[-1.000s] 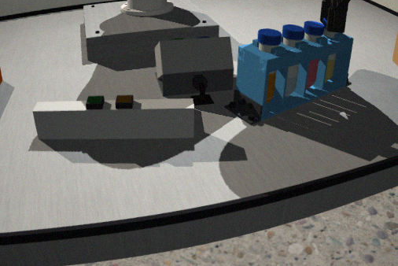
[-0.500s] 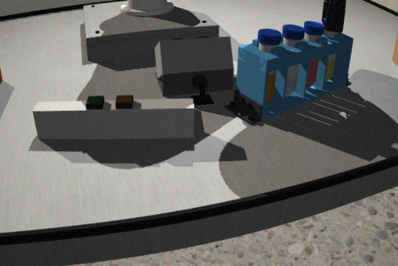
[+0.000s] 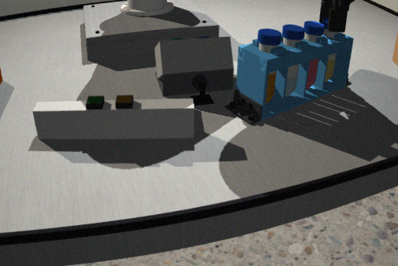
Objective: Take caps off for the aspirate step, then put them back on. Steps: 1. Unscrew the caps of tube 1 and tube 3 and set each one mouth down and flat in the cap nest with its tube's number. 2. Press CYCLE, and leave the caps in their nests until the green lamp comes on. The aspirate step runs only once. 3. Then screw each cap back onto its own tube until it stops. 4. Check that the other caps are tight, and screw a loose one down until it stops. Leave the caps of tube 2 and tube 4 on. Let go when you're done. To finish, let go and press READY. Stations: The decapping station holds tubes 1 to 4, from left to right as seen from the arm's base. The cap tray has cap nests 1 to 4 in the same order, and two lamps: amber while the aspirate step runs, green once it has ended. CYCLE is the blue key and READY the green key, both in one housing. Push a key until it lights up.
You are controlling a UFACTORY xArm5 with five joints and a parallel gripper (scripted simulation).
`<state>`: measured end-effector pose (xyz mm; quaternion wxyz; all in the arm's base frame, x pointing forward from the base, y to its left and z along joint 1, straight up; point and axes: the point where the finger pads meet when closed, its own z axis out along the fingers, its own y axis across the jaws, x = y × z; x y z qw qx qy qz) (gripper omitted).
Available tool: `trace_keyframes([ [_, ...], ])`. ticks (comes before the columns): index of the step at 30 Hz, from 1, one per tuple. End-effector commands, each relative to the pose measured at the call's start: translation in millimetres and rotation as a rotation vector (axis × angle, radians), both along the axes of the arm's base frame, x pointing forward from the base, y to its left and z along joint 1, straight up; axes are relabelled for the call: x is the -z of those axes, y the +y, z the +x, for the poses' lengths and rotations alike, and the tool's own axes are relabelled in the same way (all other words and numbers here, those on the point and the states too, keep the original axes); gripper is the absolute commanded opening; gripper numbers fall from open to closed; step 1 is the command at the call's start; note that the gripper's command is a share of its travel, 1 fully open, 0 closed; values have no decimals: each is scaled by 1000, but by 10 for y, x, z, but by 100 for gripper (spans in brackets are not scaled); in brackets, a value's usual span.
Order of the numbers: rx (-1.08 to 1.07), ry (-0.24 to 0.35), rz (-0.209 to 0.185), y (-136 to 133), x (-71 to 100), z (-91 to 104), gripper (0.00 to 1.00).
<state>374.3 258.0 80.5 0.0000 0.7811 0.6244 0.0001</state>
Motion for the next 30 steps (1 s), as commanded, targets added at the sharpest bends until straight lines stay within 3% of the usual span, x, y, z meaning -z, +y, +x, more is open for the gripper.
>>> trace_keyframes([
  [1,-279,-4,2,8,-18,12,0],
  [30,-1339,-5,-1,8,-23,12,0],
])
